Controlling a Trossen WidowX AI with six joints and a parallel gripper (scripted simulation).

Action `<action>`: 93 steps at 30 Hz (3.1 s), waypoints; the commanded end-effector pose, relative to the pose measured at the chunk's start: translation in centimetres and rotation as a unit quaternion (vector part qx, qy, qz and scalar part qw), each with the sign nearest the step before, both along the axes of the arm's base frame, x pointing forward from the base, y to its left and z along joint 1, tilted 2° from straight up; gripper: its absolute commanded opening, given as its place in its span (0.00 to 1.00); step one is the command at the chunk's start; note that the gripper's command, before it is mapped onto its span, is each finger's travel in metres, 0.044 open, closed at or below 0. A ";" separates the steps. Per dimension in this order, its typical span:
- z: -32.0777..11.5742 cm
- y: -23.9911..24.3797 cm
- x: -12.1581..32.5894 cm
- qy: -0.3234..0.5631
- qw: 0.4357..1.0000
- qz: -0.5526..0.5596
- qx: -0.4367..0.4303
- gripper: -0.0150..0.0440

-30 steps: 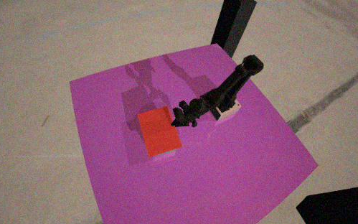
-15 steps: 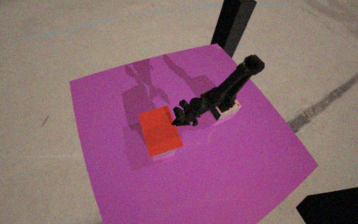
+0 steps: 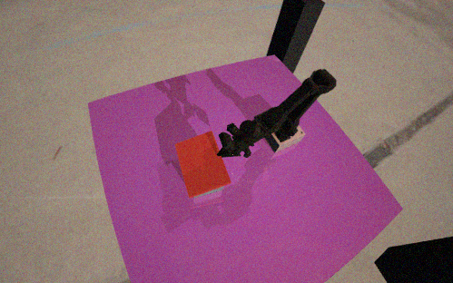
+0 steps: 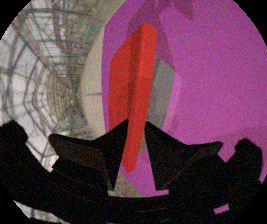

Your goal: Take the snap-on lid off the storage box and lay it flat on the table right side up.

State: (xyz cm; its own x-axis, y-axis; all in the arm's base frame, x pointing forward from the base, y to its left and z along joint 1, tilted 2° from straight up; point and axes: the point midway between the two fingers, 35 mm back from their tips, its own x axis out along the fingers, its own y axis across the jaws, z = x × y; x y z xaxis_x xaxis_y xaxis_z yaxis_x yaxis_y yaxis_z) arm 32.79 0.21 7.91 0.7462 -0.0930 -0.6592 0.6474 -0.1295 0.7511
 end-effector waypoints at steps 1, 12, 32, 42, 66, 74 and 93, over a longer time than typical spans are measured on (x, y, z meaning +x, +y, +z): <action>1.5 0.0 0.6 -0.015 1.000 0.003 0.001 0.25; 2.9 -0.1 1.1 -0.015 1.000 0.003 0.001 0.25; 5.5 -0.3 1.4 -0.015 1.000 0.003 0.001 0.25; 6.9 -0.3 1.4 -0.015 1.000 0.003 0.000 0.25; 10.0 -0.4 1.4 -0.015 1.000 0.003 0.000 0.25; 11.0 -0.5 1.4 -0.015 1.000 0.003 0.000 0.25; 11.9 -0.5 1.3 -0.015 1.000 0.003 0.000 0.25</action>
State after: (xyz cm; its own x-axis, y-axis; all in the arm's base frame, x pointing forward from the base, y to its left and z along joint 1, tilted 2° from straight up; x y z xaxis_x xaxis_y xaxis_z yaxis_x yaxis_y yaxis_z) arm 33.96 -0.38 19.08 0.7516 -0.0930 -0.6530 0.6409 -0.1307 0.7564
